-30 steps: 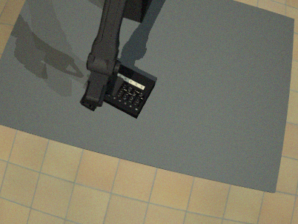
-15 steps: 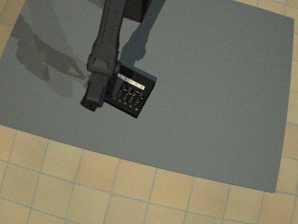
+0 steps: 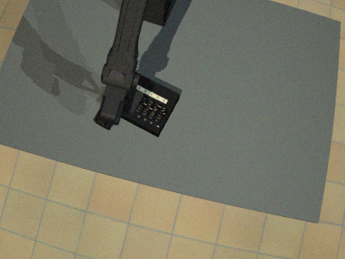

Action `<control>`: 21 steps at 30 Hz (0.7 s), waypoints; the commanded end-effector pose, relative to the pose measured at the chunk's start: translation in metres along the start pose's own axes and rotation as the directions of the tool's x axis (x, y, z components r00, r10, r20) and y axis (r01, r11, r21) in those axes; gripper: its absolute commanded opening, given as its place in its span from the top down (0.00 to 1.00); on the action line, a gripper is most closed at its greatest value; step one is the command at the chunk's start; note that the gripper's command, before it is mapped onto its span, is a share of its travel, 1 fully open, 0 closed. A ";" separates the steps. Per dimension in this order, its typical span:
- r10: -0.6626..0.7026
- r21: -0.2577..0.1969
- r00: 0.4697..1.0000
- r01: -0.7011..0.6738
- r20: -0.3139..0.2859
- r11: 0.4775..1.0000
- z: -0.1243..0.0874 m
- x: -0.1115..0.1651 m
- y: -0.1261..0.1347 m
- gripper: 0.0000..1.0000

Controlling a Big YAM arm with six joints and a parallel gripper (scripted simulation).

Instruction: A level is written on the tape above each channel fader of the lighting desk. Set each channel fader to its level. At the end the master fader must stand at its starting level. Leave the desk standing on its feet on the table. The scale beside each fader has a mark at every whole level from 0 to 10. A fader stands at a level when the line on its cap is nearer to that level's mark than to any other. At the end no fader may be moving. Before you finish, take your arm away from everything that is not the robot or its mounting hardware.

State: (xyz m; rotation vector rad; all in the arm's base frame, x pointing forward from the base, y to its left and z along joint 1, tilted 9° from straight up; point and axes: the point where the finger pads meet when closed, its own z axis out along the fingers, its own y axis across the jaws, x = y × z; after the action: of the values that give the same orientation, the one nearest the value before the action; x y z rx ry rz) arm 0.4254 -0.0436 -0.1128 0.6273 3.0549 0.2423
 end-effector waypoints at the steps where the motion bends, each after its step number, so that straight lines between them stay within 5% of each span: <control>1: -0.002 -0.007 1.000 0.002 0.016 1.000 0.003 -0.007 0.005 1.00; 21: -0.002 -0.008 1.000 0.002 0.021 1.000 0.003 -0.008 0.005 1.00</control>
State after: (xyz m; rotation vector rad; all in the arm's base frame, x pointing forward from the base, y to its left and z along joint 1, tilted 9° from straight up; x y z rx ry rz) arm 0.4253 -0.0429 -0.1171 0.6272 3.0554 0.2423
